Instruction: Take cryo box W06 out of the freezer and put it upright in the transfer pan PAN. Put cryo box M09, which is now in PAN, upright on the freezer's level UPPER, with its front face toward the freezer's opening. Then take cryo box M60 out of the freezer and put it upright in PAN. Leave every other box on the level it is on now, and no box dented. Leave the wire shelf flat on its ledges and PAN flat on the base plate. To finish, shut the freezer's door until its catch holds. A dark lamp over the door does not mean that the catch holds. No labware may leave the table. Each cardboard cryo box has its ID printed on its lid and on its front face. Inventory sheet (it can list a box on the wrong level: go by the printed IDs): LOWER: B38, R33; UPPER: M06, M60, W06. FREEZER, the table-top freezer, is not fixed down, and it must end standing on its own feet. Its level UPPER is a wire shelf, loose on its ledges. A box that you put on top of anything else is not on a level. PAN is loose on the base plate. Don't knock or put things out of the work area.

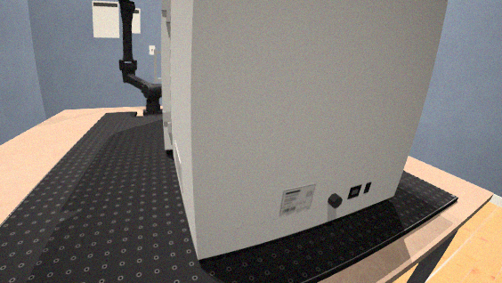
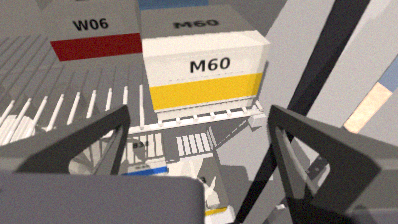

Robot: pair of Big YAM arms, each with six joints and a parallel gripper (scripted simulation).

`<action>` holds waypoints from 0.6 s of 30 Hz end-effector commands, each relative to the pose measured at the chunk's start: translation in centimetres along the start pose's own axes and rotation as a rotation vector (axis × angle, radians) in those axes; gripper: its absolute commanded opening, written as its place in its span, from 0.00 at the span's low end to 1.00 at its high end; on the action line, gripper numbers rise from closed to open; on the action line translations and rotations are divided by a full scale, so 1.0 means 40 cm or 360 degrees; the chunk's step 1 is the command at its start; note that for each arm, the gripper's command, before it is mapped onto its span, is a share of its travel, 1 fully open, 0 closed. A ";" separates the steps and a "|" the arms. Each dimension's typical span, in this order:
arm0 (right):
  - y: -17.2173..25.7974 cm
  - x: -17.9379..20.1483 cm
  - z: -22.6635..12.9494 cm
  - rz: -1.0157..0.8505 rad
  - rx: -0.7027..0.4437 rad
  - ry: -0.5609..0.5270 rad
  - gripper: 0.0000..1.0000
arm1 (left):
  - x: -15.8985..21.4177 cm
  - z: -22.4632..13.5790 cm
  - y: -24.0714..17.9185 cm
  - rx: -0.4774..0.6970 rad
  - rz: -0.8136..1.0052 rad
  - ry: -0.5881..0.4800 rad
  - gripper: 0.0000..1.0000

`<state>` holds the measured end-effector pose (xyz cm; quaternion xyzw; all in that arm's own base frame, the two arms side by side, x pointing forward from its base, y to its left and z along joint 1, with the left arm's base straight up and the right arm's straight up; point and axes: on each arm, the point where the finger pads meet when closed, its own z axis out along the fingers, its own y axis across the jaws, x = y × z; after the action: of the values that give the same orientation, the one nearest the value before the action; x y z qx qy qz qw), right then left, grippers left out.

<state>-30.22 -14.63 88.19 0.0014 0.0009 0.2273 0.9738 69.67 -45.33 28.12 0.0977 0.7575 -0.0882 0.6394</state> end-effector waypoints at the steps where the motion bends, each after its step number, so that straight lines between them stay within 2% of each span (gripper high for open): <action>1: 0.001 0.036 0.009 -0.0017 -0.0005 0.0049 0.00 | -0.180 -0.027 -0.007 0.0005 -0.0028 -0.0135 1.00; 5: 0.001 0.036 0.009 -0.0017 -0.0005 0.0049 0.00 | -0.131 0.009 0.020 -0.0012 -0.0010 -0.0085 1.00; 7: 0.001 0.036 0.009 -0.0017 -0.0005 0.0049 0.00 | -0.018 0.007 0.034 -0.0018 0.0030 0.0017 1.00; 10: 0.001 0.036 0.009 -0.0017 -0.0005 0.0049 0.00 | -0.007 0.002 0.013 -0.0005 0.0034 0.0021 1.00; 12: 0.001 0.036 0.009 -0.0017 -0.0005 0.0049 0.00 | -0.040 -0.007 -0.020 0.0009 0.0025 -0.0010 1.00; 13: 0.001 0.036 0.009 -0.0017 -0.0005 0.0049 0.00 | -0.120 -0.008 -0.029 0.0014 -0.0005 -0.0083 1.00; 16: 0.001 0.036 0.009 -0.0017 -0.0005 0.0049 0.00 | -0.166 -0.023 -0.027 0.0016 -0.0016 -0.0109 1.00; 17: 0.001 0.036 0.009 -0.0017 -0.0005 0.0049 0.00 | -0.188 -0.023 0.002 0.0001 -0.0024 -0.0123 1.00; 18: 0.001 0.036 0.009 -0.0017 -0.0005 0.0049 0.00 | -0.162 -0.015 0.026 -0.0012 -0.0016 -0.0099 1.00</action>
<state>-30.22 -14.63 88.19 0.0014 0.0009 0.2273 0.9738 69.61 -45.27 29.41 0.0986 0.7568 -0.0878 0.6402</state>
